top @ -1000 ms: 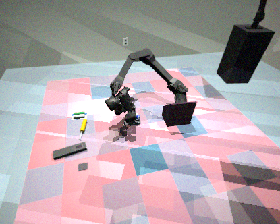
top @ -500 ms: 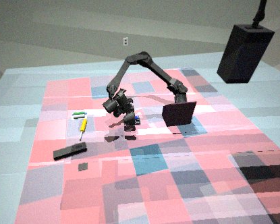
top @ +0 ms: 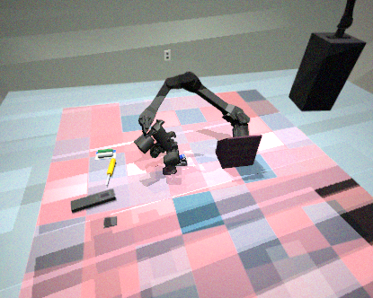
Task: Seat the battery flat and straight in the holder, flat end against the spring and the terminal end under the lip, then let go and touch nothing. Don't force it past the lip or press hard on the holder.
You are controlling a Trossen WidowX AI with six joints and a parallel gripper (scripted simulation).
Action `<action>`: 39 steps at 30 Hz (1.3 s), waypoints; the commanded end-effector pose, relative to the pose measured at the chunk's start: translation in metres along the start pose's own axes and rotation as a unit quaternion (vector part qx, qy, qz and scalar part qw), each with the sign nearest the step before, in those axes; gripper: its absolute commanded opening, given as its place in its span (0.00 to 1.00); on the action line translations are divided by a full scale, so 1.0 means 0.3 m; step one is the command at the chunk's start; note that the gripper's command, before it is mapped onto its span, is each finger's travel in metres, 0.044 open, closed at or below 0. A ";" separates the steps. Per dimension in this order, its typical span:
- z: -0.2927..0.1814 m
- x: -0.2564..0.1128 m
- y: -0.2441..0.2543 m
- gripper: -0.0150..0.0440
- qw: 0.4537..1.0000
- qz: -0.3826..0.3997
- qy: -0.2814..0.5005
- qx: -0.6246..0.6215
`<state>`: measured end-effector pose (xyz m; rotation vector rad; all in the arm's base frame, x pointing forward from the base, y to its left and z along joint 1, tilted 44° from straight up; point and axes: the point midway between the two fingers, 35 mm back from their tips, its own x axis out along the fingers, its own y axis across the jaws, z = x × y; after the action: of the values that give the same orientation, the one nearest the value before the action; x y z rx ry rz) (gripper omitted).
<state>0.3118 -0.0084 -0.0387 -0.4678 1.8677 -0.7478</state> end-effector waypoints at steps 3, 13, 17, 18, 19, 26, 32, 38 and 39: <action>0.011 0.001 0.002 0.36 1.000 0.001 0.004 0.002; 0.031 -0.007 0.002 0.36 1.000 0.001 0.004 0.002; 0.038 -0.010 0.002 0.36 1.000 0.001 0.005 0.002; 0.039 -0.011 0.002 0.36 1.000 0.001 0.005 0.002; 0.041 -0.012 0.002 0.36 1.000 0.001 0.005 0.002; 0.053 -0.018 0.002 0.36 1.000 0.000 0.005 0.002; 0.062 -0.023 0.002 0.36 1.000 0.000 0.006 0.002; 0.064 -0.022 0.004 0.36 1.000 0.001 0.000 0.001; 0.065 -0.021 0.005 0.36 1.000 0.001 -0.002 0.001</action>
<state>0.3294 -0.0084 -0.0394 -0.4643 1.8833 -0.7544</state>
